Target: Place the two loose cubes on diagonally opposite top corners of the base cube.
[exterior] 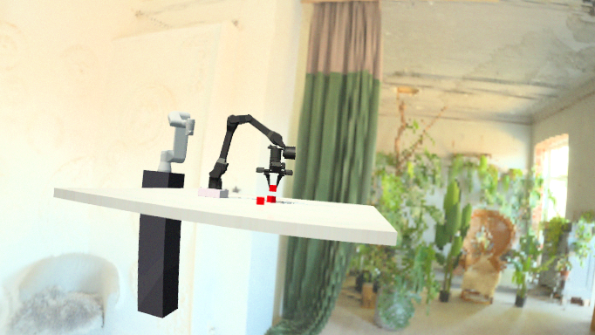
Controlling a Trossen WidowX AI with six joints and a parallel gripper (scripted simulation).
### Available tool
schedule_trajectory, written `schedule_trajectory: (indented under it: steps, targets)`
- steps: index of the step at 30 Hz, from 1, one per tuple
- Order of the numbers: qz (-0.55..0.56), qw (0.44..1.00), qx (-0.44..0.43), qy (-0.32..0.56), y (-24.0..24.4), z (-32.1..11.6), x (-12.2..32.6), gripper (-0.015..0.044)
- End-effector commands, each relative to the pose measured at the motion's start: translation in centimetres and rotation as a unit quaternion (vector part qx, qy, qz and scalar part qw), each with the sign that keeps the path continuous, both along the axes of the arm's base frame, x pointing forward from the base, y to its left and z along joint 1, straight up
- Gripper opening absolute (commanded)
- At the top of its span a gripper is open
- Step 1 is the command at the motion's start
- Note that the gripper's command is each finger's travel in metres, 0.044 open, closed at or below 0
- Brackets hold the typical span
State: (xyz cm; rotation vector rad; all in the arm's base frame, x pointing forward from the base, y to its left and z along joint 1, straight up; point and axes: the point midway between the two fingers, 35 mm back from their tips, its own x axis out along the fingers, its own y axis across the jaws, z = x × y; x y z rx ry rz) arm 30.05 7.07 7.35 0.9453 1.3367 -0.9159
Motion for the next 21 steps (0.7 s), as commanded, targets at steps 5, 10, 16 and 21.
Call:
schedule_trajectory:
  steps: [5, 10, 16, 21]
  targets:
    - [-0.004, 1.0, 0.001, 0.003, 0.0, -1.8, -0.1, 0.0105]
    - [-0.004, 1.0, 0.001, 0.003, 0.0, -2.3, -0.1, 0.0105]
    - [-0.004, 1.0, 0.001, 0.003, 0.0, -2.3, -0.1, 0.0105]
    - [-0.002, 1.0, 0.001, 0.003, 0.0, -2.5, -0.1, 0.0105]
